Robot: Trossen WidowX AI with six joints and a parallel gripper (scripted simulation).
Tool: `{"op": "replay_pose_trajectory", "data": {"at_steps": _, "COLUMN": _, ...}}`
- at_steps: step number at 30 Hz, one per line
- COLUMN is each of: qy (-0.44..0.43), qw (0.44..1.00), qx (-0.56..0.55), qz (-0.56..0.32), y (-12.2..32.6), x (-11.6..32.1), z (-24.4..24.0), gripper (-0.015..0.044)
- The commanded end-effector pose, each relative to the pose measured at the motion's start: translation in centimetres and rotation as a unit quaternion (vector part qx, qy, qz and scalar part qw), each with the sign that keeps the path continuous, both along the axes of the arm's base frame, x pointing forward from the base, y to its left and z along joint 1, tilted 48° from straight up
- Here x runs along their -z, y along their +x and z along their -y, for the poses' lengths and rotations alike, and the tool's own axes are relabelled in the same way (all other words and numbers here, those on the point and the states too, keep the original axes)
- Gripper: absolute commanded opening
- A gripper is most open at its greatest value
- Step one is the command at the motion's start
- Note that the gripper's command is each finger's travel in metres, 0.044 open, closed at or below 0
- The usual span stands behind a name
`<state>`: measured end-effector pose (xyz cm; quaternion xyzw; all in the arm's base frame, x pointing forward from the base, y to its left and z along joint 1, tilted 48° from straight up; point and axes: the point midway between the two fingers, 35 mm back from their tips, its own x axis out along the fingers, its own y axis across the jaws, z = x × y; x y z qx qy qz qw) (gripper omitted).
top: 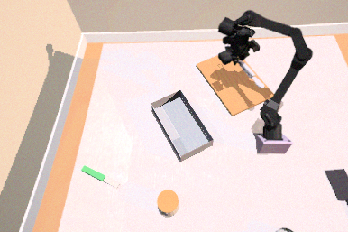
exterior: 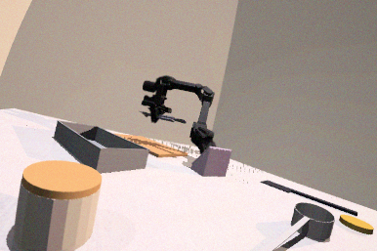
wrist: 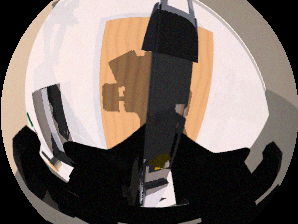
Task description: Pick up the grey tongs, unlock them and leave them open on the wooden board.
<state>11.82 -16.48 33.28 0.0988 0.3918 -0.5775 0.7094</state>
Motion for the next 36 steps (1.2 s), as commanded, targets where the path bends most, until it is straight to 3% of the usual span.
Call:
{"op": "replay_pose_trajectory", "data": {"at_steps": 1, "qy": 0.0, "qw": 1.0, "qx": -0.001, "qz": 0.0, "y": 0.1, "x": 0.3, "z": 0.3, "gripper": -0.015}}
{"op": "replay_pose_trajectory", "data": {"at_steps": 36, "qy": 0.0, "qw": 1.0, "qx": 0.0, "qz": 0.001, "y": 0.5, "x": 3.9, "z": 4.3, "gripper": -0.015}}
